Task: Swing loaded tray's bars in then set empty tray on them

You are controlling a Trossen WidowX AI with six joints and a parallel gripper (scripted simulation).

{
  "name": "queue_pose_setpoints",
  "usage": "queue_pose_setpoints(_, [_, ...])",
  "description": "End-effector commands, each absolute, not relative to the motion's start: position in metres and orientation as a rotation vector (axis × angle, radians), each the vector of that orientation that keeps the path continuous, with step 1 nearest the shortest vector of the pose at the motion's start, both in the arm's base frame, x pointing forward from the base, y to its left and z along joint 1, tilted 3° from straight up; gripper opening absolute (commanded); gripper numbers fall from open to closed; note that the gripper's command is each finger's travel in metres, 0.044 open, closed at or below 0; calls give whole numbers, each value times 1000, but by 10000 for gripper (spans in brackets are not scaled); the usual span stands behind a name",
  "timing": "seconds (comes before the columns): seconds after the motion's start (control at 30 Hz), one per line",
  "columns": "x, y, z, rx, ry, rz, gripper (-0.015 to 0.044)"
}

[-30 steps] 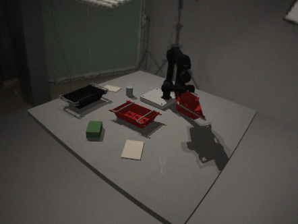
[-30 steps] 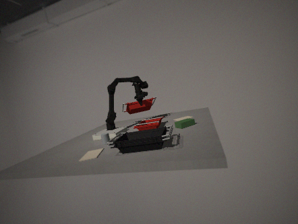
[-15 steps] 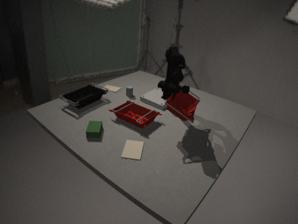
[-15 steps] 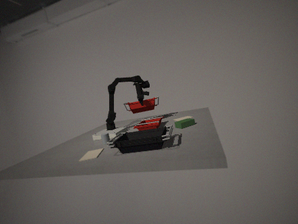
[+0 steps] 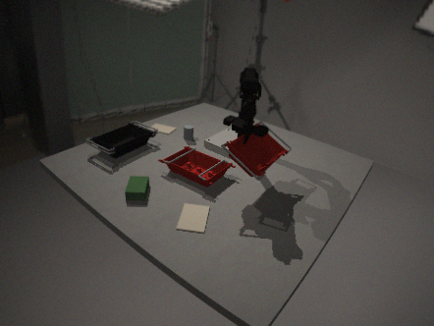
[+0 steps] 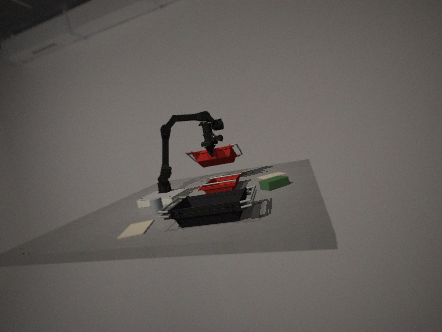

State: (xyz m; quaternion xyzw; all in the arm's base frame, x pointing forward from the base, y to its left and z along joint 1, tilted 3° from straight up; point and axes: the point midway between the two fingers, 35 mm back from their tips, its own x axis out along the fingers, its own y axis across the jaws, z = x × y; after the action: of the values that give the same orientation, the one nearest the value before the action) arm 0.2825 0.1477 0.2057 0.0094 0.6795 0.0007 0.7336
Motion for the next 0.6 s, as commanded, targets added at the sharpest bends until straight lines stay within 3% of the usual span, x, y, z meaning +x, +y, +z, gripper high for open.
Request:
queue_pose_setpoints(0.0, [285,140,208,101,1492,-54,0])
queue_pose_setpoints(0.57, [298,107,208,336,1474,-276,0])
